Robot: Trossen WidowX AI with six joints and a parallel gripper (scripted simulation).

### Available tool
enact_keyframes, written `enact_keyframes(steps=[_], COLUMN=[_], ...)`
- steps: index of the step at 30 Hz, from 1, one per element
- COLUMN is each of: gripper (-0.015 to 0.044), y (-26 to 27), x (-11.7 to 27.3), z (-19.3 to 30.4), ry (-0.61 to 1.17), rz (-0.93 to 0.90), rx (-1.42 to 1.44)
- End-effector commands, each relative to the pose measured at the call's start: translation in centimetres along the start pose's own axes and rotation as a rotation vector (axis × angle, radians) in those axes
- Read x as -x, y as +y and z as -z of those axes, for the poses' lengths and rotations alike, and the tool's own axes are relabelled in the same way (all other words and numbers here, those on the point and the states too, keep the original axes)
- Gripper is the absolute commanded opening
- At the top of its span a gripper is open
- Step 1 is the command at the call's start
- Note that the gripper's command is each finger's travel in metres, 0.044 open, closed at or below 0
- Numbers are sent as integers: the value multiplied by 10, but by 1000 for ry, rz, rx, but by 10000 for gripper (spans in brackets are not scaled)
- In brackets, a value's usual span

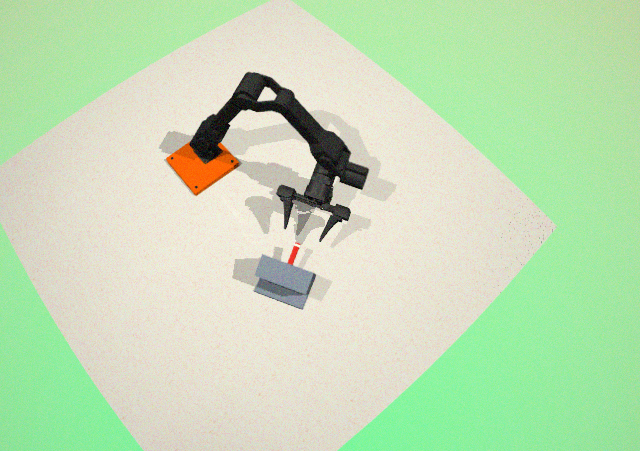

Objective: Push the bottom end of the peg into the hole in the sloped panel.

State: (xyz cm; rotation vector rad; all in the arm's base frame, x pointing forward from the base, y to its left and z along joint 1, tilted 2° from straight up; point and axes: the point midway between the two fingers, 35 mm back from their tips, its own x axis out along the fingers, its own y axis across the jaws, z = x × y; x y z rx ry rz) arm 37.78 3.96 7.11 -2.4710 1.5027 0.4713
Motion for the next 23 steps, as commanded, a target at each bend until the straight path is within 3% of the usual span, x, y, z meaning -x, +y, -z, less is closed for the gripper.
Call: enact_keyframes(steps=[1,23], gripper=[440,440], y=[-2,0], x=[5,28], z=[0,-1], ry=[4,13], rz=[2,2], rx=[-6,-2])
